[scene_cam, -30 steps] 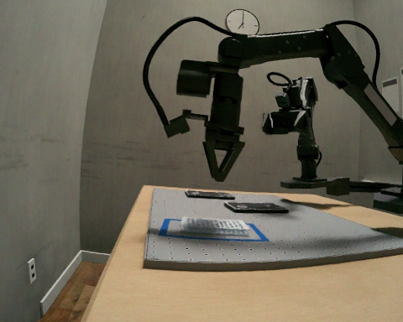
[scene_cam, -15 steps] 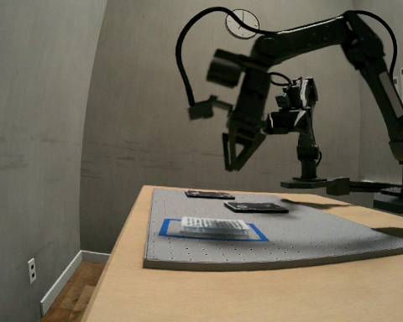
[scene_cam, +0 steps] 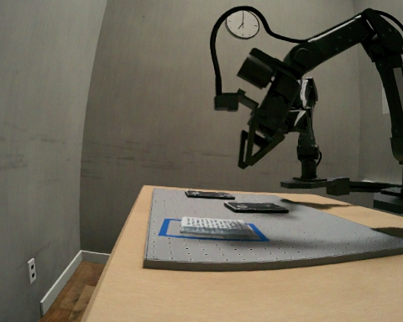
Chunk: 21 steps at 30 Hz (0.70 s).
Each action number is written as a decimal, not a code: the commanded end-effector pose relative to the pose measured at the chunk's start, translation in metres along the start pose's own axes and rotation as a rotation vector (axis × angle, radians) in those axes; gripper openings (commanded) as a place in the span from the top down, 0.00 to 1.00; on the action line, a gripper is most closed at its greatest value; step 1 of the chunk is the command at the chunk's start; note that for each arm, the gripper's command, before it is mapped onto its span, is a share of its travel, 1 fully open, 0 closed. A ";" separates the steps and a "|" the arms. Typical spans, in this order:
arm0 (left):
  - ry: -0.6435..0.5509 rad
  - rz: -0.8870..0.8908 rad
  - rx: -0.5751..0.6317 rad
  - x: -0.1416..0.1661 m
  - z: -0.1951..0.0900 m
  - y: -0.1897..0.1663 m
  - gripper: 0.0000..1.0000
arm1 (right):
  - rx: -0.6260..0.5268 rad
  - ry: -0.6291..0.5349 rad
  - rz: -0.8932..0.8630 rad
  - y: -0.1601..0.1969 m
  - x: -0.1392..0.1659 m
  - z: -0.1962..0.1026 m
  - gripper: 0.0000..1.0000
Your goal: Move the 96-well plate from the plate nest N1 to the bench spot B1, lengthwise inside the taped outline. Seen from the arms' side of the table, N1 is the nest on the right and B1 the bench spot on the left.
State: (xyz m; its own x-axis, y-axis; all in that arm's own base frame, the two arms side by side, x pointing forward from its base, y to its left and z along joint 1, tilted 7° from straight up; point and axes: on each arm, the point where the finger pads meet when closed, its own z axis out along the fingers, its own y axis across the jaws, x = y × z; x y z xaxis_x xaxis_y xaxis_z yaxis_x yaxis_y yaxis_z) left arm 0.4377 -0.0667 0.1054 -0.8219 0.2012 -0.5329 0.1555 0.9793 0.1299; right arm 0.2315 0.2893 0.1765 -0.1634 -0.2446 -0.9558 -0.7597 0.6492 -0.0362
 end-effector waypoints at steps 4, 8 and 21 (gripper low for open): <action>-0.118 0.016 -0.016 -0.019 -0.015 0.000 0.00 | -0.004 -0.002 0.000 0.002 0.000 0.000 0.00; -0.127 0.015 -0.016 -0.023 -0.017 0.000 0.00 | -0.004 -0.002 0.000 0.002 0.000 0.000 0.00; -0.118 0.004 -0.010 -0.021 -0.013 0.001 0.00 | -0.004 -0.002 0.000 0.002 0.000 0.000 0.00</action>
State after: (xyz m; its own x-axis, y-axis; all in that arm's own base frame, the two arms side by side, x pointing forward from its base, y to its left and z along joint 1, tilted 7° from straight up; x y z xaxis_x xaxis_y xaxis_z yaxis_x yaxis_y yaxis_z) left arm 0.4425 -0.0671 0.1121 -0.7849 0.2068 -0.5841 0.1553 0.9782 0.1376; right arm 0.2315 0.2893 0.1765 -0.1634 -0.2446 -0.9558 -0.7597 0.6492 -0.0362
